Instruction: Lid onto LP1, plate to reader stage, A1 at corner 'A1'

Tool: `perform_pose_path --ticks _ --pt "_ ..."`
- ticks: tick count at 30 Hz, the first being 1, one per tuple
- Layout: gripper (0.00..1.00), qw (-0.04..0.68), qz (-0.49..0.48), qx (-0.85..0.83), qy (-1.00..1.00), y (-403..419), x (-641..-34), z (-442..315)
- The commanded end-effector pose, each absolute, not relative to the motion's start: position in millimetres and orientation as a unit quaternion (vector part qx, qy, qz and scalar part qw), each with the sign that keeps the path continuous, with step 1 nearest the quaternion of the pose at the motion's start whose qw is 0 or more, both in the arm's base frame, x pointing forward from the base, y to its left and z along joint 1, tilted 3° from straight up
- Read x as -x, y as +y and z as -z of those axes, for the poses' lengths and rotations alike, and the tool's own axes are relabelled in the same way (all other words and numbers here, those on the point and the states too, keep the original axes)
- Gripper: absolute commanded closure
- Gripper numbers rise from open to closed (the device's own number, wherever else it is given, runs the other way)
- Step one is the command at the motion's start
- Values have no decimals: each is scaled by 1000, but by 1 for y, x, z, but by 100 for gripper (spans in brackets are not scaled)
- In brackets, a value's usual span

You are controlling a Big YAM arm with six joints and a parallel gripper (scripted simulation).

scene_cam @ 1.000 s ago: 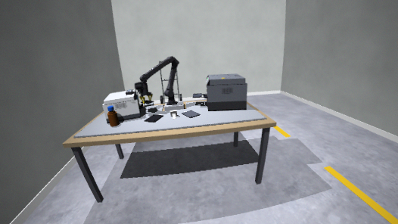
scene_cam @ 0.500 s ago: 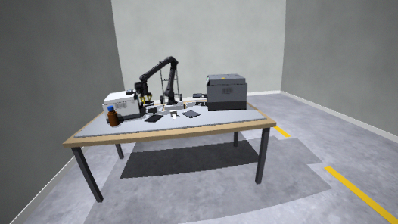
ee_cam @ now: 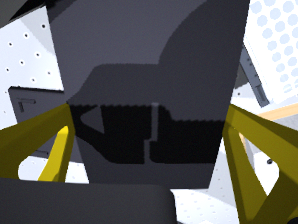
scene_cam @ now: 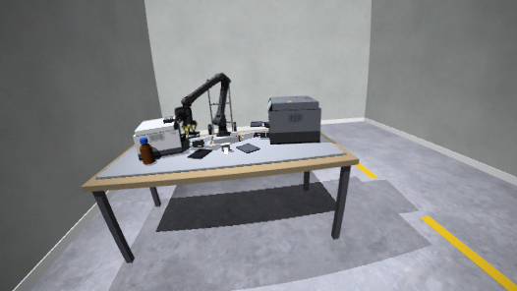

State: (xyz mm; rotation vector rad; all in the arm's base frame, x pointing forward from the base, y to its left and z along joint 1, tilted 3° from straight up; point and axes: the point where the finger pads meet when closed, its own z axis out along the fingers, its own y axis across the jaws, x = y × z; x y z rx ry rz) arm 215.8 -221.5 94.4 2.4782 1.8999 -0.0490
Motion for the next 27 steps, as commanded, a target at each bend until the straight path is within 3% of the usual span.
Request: perform_pose_path --ticks 1,27 --pt "15 34 13 -769 638 -231 -250 -107" --pt "15 15 13 -672 740 -217 -264 -98"
